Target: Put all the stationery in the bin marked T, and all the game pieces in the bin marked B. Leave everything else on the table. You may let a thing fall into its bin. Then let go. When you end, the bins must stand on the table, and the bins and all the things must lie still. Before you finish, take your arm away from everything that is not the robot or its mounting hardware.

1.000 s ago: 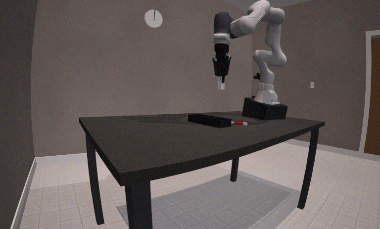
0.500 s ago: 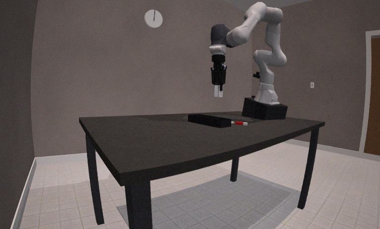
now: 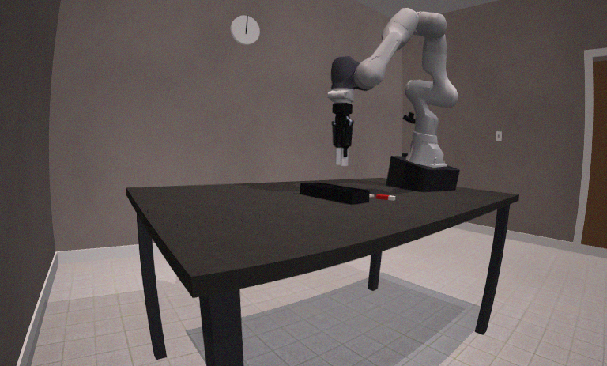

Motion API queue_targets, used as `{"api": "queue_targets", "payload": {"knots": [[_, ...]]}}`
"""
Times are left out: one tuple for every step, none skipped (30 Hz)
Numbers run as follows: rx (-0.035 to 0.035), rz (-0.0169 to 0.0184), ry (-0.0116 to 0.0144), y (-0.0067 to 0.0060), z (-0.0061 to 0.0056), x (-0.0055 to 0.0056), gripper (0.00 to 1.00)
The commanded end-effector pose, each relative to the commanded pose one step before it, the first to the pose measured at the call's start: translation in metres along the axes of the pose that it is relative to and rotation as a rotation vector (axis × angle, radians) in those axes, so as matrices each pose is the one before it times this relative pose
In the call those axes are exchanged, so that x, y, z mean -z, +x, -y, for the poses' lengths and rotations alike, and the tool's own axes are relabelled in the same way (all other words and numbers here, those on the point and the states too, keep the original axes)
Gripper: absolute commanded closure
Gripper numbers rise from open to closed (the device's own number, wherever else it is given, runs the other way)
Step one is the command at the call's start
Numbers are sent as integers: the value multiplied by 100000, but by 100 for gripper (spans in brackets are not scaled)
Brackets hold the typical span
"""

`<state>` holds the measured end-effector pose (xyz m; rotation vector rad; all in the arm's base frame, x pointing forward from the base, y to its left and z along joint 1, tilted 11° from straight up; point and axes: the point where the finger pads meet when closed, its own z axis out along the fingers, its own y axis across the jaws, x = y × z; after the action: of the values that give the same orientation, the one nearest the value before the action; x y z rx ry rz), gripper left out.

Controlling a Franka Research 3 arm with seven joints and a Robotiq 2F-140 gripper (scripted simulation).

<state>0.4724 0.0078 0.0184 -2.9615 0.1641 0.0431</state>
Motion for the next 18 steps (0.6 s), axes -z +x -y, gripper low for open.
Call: {"api": "queue_targets", "payload": {"knots": [[10370, -2644, 1595, -43, -2412, -1048, 75], [0, 0, 0, -291, -709, -327, 75], [0, 0, 0, -291, -709, -327, 75], [0, 0, 0, -291, -709, -327, 75], [0, 0, 0, -291, -709, -327, 75], [0, 0, 0, -291, -709, -327, 75], [0, 0, 0, -291, -709, -327, 75], [0, 0, 0, -291, -709, -327, 75], [0, 0, 0, -291, -709, -327, 75], [0, 0, 0, -60, -305, -51, 75], [0, 0, 0, 12, -129, 0, 75], [0, 0, 0, 0, 0, 0, 75], [0, 0, 0, 0, 0, 0, 75], [0, 0, 0, 53, 1, 0, 75], [0, 0, 0, 52, 12, 0, 75], [0, 0, 0, 48, 18, 0, 75], [0, 0, 0, 42, 20, 0, 75], [0, 0, 0, 34, 20, 0, 75]]}}
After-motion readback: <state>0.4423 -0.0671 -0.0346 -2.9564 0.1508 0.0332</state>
